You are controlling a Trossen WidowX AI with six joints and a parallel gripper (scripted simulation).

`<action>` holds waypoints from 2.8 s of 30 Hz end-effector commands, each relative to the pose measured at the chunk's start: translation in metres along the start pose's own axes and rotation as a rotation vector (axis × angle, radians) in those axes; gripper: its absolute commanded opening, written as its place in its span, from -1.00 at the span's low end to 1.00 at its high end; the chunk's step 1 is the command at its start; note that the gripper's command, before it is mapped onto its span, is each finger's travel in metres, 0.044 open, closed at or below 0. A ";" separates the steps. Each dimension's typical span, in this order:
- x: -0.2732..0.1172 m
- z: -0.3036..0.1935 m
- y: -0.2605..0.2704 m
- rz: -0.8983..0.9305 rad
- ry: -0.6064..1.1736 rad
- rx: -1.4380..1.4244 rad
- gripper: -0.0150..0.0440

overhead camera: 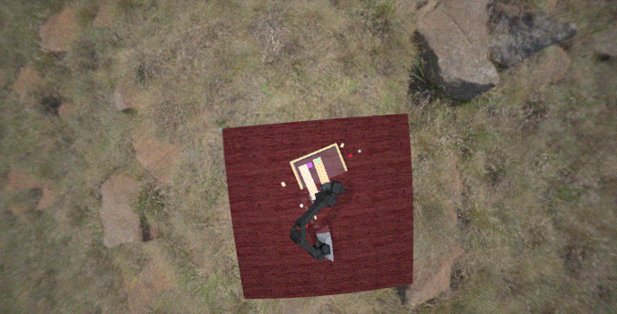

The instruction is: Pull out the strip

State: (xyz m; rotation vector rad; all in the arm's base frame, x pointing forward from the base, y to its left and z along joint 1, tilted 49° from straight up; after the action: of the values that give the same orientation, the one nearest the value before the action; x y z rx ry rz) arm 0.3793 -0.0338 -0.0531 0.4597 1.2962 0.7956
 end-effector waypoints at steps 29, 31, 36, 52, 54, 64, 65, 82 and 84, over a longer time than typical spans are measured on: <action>0.005 -0.001 0.001 0.006 0.002 0.006 -0.49; 0.005 -0.001 0.001 0.006 0.002 0.006 -0.49; 0.006 -0.001 0.001 0.006 0.002 0.006 -0.49; 0.007 -0.001 0.001 0.006 0.002 0.006 -0.49; 0.008 -0.001 0.001 0.006 0.002 0.006 -0.49; 0.009 0.000 0.000 0.006 0.002 0.006 -0.49; 0.009 0.000 0.000 0.006 0.002 0.006 -0.49; 0.010 0.002 -0.002 0.006 0.002 0.006 -0.49; 0.010 0.001 -0.002 0.006 0.002 0.006 -0.49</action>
State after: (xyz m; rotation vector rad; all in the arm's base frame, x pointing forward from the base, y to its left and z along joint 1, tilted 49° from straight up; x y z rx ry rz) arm 0.3818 -0.0317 -0.0580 0.4663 1.2940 0.7894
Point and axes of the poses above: the point midway between the two fingers, 35 mm back from their tips, its own x axis out along the fingers, its own y axis across the jaws, z = x × y, the point moved 1 cm from there along -x, back along the fingers, and after that the axes turned 1 degree about -x, right-handed, at the moved point
